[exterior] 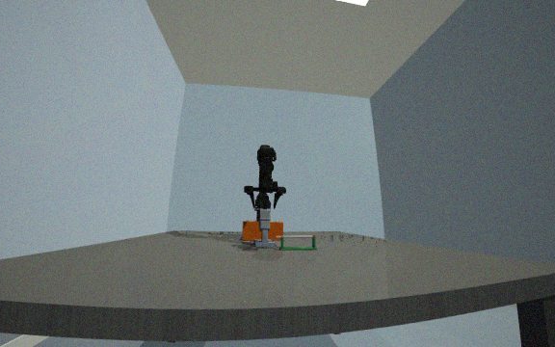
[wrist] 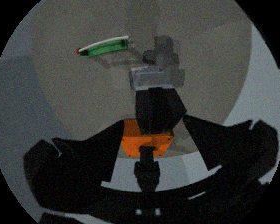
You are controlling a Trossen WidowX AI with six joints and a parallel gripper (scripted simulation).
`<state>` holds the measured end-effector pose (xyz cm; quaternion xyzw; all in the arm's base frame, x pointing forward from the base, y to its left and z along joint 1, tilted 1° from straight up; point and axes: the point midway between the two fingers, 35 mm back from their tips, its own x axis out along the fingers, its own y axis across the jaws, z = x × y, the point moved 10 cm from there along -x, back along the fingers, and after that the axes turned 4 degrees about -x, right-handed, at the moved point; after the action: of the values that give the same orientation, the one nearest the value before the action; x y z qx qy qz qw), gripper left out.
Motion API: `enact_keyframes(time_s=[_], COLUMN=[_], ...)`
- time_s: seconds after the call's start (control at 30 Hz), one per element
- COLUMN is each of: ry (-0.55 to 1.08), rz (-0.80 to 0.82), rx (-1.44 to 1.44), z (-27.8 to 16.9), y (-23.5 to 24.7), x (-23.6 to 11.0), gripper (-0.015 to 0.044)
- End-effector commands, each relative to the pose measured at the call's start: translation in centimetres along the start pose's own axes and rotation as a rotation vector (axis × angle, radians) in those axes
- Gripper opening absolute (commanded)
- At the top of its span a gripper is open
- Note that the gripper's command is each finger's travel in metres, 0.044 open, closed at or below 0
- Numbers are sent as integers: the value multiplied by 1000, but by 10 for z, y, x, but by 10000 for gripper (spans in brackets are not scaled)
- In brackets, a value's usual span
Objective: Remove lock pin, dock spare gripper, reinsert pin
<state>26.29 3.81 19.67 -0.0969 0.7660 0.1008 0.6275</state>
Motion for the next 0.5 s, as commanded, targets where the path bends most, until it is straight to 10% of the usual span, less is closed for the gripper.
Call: enact_keyframes(time_s=[0.0, 0.47], ry=[-2, 28], rz=[0, 5], rx=[0, 3], z=[-5, -21], y=[0, 2], x=[-8, -28], gripper=[440, 440])
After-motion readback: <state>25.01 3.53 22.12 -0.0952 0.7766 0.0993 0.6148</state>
